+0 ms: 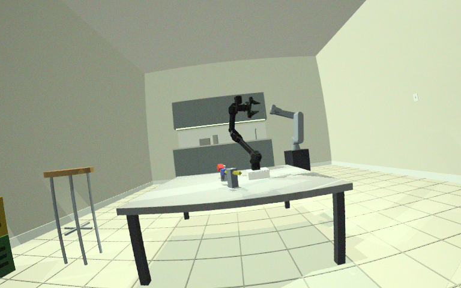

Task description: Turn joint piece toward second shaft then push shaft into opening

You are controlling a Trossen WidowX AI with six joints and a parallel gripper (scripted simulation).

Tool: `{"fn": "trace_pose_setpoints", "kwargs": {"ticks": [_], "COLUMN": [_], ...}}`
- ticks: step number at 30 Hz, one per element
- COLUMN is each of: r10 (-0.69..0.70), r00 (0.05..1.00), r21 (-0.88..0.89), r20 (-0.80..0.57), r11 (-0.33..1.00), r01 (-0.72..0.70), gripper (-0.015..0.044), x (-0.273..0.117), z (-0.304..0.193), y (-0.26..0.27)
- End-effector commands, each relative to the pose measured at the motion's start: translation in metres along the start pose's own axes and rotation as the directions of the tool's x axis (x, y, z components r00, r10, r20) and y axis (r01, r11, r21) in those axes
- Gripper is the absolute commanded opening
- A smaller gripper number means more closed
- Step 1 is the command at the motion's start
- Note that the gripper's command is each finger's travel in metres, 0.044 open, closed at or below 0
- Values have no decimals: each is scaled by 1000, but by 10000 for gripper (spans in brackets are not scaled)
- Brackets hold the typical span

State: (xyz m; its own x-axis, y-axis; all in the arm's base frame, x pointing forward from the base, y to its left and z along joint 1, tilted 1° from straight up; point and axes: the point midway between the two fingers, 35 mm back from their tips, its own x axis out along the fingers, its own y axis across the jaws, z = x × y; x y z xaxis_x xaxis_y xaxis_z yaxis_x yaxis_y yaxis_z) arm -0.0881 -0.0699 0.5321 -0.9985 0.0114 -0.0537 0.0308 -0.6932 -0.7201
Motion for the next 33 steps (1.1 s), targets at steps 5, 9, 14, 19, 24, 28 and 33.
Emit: {"fn": "trace_pose_setpoints", "kwargs": {"ticks": [5, 9, 14, 19, 24, 28, 33], "r10": [-17, -61, -111, -152, -185, -203, -217], "r00": [999, 989, 960, 916, 856, 798, 717], "r21": [29, 104, 189, 260, 315, 347, 370], "r20": [-37, -136, -256, -372, -483, -567, -662], "r11": [999, 992, 969, 930, 875, 820, 738], "r01": [18, 76, 162, 261, 367, 455, 565], "gripper": [440, 440, 440, 440, 440, 440, 440], "x": [6, 20, 31, 37, 38, 34, 25], "z": [-7, -27, -54, -83, -113, -137, -168], "y": [-6, -21, -40, -59, -76, -89, -104]}}
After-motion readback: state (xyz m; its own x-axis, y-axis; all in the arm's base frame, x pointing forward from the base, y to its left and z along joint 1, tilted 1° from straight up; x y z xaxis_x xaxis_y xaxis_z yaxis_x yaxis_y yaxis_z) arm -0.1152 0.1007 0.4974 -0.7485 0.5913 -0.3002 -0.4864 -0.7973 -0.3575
